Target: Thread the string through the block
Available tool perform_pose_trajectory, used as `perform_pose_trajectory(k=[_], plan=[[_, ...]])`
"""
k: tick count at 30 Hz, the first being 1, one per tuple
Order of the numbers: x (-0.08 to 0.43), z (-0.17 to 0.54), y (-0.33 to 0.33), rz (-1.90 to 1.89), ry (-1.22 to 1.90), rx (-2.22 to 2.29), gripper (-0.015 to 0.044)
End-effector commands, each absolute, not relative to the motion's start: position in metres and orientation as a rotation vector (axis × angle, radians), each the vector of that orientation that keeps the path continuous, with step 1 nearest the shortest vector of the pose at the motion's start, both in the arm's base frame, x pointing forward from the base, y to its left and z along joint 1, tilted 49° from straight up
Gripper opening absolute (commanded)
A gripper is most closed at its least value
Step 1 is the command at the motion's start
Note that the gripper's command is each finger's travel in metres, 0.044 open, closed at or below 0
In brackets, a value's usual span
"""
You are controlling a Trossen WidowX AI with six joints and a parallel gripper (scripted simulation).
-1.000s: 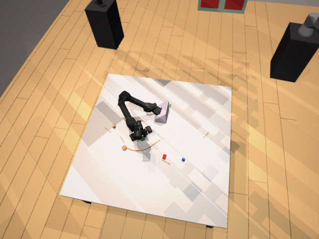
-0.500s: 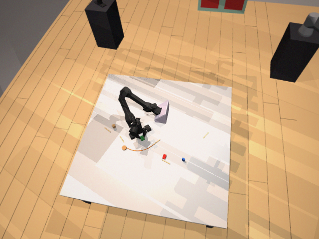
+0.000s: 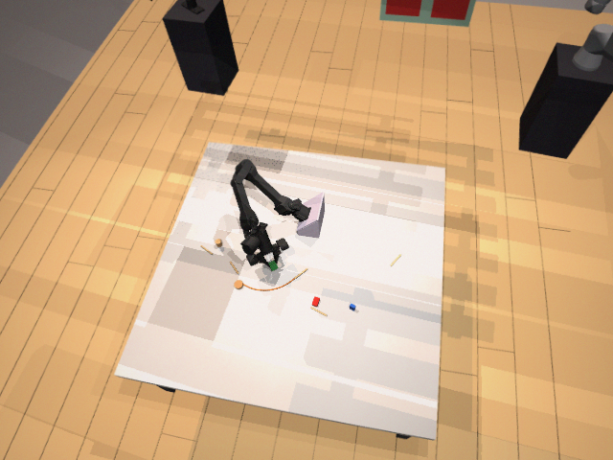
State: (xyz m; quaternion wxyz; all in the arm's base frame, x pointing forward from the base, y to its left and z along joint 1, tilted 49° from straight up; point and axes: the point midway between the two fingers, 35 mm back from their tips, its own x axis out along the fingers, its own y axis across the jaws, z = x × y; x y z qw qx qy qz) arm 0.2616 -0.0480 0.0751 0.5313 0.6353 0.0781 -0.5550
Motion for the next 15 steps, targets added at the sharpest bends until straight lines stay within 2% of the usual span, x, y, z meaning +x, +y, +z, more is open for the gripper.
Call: perform_pose_trajectory(k=[1,15], plan=[[0.257,0.0733,-0.0523,-1.282,0.235,1.554,0.0],[0.2506,0.0743,-0.0623,-1.133,0.357,1.674,0.0]])
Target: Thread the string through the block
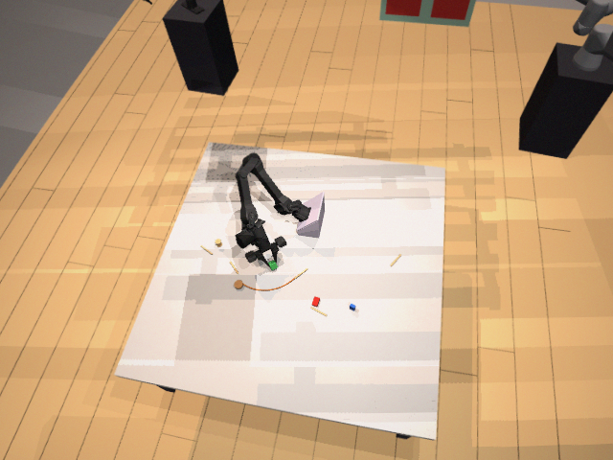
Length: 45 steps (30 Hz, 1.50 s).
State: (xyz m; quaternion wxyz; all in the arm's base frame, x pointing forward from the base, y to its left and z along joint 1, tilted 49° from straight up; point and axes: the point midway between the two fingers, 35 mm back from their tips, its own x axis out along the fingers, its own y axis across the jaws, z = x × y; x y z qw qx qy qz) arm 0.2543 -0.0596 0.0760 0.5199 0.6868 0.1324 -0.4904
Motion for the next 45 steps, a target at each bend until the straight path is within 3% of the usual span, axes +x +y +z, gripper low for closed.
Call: perform_pose_trajectory(k=[1,27,36,45], plan=[[0.25,0.075,-0.063,-1.119,0.367,1.683,0.0],[0.242,0.074,-0.075,-0.918,0.538,1.823,0.0],[0.246,0.079,-0.073,-0.941,0.517,1.809,0.0236],[0.214,0.13,-0.055,-0.936,0.521,1.807,0.0241]])
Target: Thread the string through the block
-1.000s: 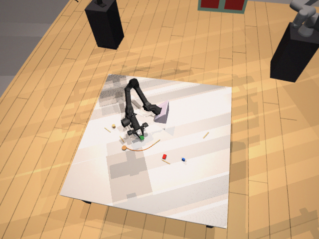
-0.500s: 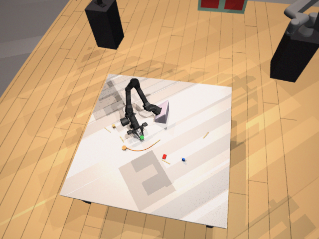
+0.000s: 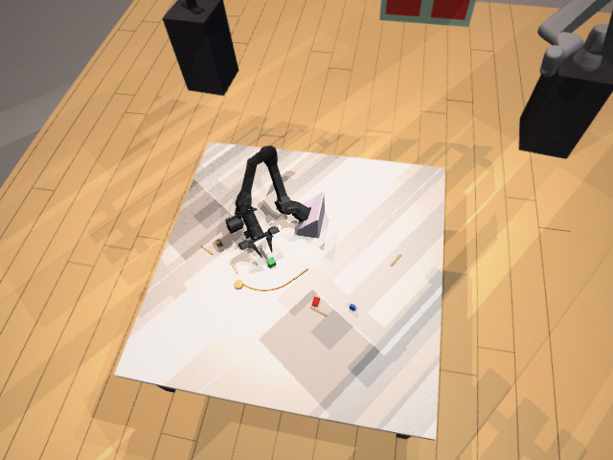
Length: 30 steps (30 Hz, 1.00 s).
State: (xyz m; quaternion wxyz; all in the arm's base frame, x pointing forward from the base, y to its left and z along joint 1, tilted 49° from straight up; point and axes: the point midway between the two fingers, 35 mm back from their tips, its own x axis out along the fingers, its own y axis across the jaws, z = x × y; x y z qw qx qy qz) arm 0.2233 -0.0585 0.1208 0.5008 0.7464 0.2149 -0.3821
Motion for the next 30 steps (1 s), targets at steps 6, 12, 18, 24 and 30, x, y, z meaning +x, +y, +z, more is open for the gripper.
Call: perform_pose_trajectory(k=[6,12,18,24,30], plan=[[0.214,0.13,-0.055,-0.936,0.521,1.807,0.0241],[0.214,0.13,-0.055,-0.936,0.521,1.807,0.0241],[0.216,0.12,-0.053,-0.909,0.673,1.501,0.0346],[0.221,0.101,-0.048,-0.757,1.017,0.734,0.044],[0.224,0.093,-0.046,-0.488,1.315,-0.063,0.044]])
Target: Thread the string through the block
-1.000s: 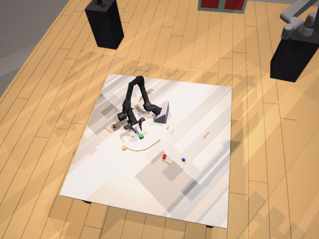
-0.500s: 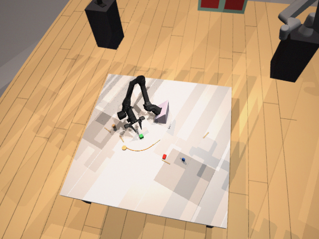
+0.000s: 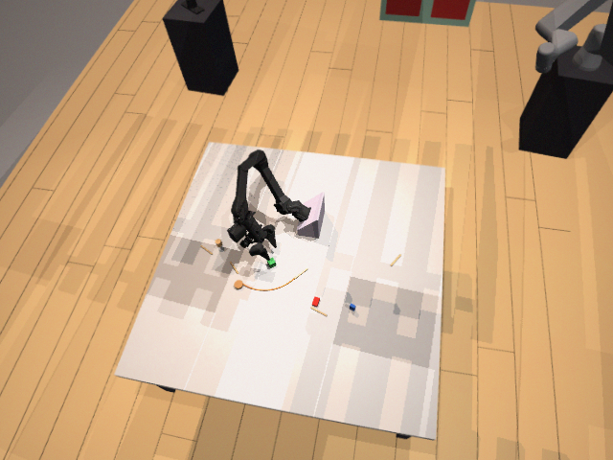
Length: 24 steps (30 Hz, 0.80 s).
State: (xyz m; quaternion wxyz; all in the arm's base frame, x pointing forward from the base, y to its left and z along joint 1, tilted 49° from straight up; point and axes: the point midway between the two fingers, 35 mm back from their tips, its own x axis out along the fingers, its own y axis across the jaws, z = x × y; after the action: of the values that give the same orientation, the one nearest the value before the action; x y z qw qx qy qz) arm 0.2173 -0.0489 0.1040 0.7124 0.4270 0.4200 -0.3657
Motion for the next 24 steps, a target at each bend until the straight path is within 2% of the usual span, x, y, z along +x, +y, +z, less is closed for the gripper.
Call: perform_pose_trajectory(k=[1,18,24], plan=[[0.225,0.092,-0.046,-0.432,1.358,-0.198,0.044],[0.246,0.097,-0.03,0.158,1.639,-1.419,0.044],[0.25,0.099,-0.026,0.311,1.668,-1.636,0.044]])
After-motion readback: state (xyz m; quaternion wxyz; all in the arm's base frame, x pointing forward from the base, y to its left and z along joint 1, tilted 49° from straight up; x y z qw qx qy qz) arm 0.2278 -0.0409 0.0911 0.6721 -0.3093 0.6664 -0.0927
